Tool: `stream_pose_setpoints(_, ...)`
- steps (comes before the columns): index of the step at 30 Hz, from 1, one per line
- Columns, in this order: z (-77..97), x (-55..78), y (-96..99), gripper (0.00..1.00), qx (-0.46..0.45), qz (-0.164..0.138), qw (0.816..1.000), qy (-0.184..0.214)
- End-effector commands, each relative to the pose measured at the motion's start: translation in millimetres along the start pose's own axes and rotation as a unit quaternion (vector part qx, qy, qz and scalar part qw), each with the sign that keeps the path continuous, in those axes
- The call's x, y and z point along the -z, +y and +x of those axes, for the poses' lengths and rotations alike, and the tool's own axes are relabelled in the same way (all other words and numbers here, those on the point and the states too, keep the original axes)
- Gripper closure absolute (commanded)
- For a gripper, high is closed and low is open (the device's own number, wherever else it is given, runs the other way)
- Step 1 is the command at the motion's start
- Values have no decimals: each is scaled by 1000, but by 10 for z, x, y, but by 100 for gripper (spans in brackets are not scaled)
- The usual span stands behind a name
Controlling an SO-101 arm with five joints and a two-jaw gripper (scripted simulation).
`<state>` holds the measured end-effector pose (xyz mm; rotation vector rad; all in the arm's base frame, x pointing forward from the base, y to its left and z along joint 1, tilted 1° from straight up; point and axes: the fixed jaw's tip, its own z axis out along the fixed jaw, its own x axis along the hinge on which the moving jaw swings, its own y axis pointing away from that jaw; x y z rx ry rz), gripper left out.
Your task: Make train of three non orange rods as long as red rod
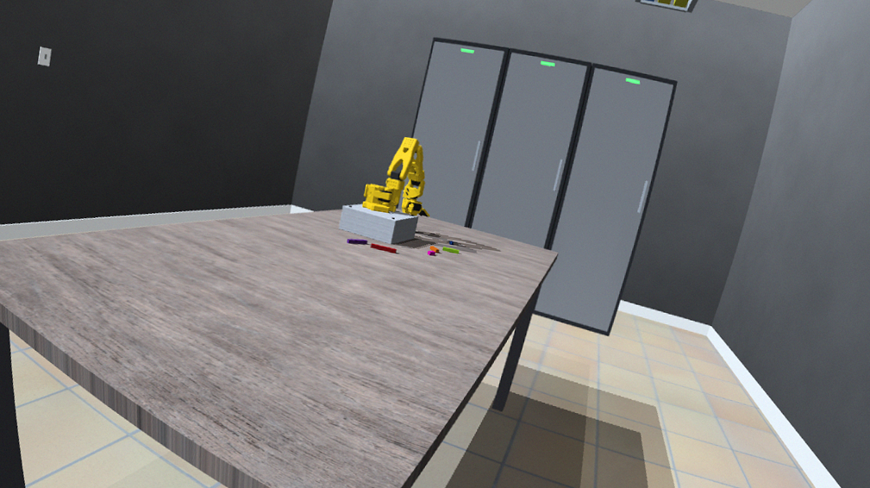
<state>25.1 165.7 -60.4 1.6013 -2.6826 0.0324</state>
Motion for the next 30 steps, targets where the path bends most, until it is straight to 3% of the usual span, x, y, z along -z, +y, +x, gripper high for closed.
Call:
stream_pose_setpoints(1, -4, -12, 18, 100, 2, -1, 1000, -1)
stream_pose_setpoints(30, -45, 3, 28, 100, 1, -2, 1000, -6)
